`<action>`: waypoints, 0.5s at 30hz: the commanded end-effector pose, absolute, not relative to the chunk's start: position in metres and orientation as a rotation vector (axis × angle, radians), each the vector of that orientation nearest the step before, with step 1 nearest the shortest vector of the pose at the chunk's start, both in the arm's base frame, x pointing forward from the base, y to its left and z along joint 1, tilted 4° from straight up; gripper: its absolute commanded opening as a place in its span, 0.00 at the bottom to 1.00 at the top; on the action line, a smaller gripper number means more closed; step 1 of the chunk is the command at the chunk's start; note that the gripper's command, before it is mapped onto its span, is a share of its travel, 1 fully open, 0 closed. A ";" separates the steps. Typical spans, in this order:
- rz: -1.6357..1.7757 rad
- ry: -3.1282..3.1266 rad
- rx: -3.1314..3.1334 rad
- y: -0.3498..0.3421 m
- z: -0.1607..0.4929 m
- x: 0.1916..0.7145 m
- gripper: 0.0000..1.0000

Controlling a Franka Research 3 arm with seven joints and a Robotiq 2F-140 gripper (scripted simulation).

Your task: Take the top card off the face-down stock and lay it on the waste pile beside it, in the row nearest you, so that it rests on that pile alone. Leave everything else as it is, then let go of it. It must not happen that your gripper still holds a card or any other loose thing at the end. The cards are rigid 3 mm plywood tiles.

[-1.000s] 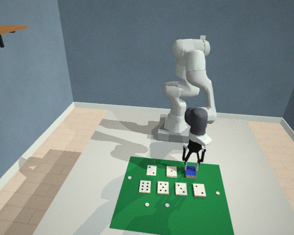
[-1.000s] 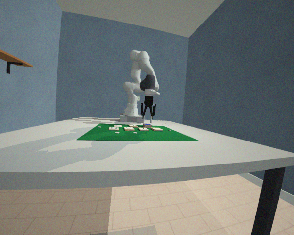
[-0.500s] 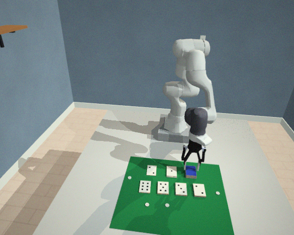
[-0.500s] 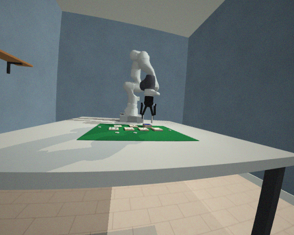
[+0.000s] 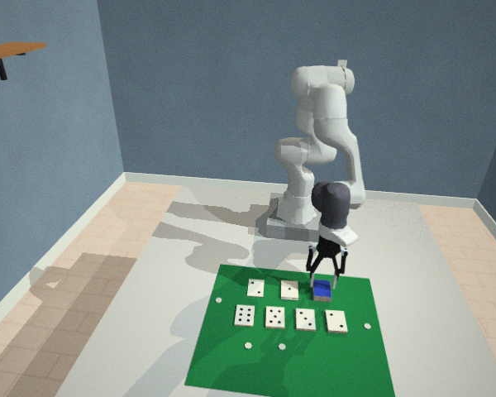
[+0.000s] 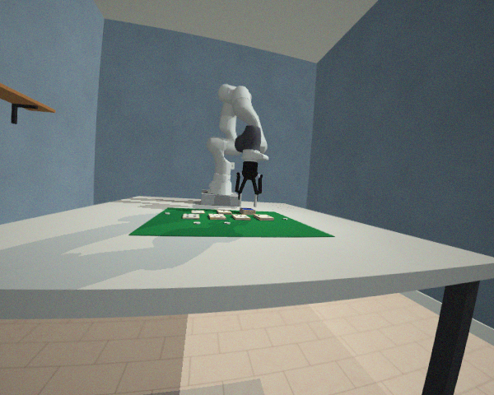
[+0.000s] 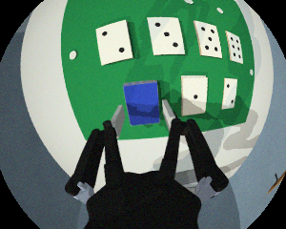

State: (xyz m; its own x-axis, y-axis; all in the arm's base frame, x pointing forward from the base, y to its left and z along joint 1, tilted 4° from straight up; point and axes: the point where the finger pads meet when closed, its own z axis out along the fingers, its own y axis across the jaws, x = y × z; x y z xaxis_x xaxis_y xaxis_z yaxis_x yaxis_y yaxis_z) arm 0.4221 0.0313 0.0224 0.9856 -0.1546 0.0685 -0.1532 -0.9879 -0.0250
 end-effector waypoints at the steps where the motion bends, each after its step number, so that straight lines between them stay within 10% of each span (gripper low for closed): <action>1: -0.116 0.240 -3.109 0.031 0.023 0.423 0.50; 15: -0.116 0.240 -3.109 0.032 0.022 0.423 0.50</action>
